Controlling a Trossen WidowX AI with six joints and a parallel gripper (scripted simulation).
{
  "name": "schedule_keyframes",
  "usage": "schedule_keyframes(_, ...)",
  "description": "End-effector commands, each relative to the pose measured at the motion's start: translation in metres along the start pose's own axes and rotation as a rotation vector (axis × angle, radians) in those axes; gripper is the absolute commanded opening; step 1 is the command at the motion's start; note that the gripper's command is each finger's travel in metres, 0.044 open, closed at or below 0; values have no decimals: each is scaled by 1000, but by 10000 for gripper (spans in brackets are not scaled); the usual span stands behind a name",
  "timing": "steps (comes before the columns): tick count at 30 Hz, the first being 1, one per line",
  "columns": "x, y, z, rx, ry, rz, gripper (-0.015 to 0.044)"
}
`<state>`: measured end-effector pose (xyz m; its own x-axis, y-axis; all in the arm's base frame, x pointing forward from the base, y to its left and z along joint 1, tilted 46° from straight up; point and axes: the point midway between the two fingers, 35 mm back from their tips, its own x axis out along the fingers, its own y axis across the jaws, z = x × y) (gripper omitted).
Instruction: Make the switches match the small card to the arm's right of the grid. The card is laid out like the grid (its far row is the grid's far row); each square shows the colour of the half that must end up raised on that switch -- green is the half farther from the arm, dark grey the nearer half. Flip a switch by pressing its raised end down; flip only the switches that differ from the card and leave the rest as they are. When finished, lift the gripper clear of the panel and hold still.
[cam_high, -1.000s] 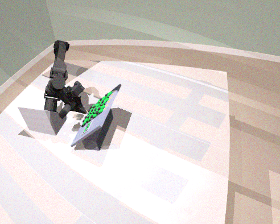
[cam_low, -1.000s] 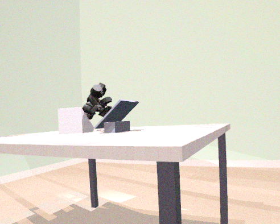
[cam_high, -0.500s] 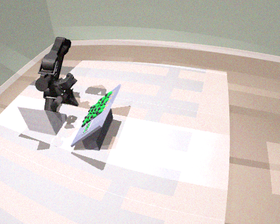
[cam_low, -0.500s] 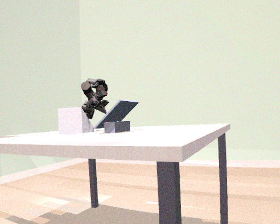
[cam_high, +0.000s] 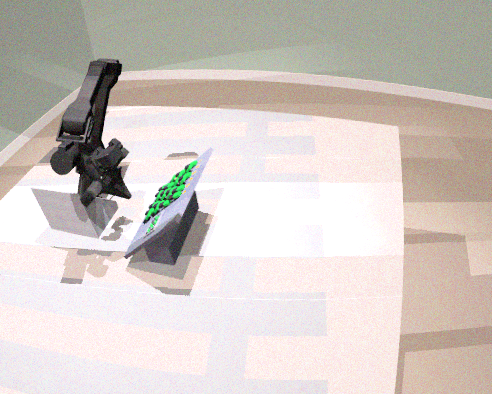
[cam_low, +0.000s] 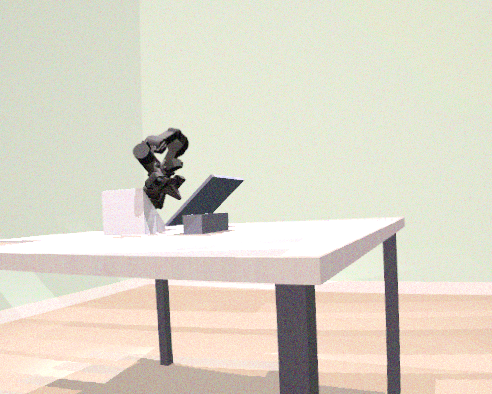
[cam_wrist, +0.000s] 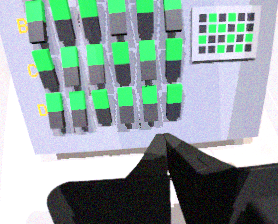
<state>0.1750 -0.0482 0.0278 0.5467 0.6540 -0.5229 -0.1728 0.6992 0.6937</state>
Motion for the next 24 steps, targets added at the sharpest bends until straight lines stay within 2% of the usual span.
schedule_keyframes(1, 24, 1, -2, 10, -14, 13, 0)
schedule_keyframes(24, 50, 3, -2, 9, -20, 18, 0)
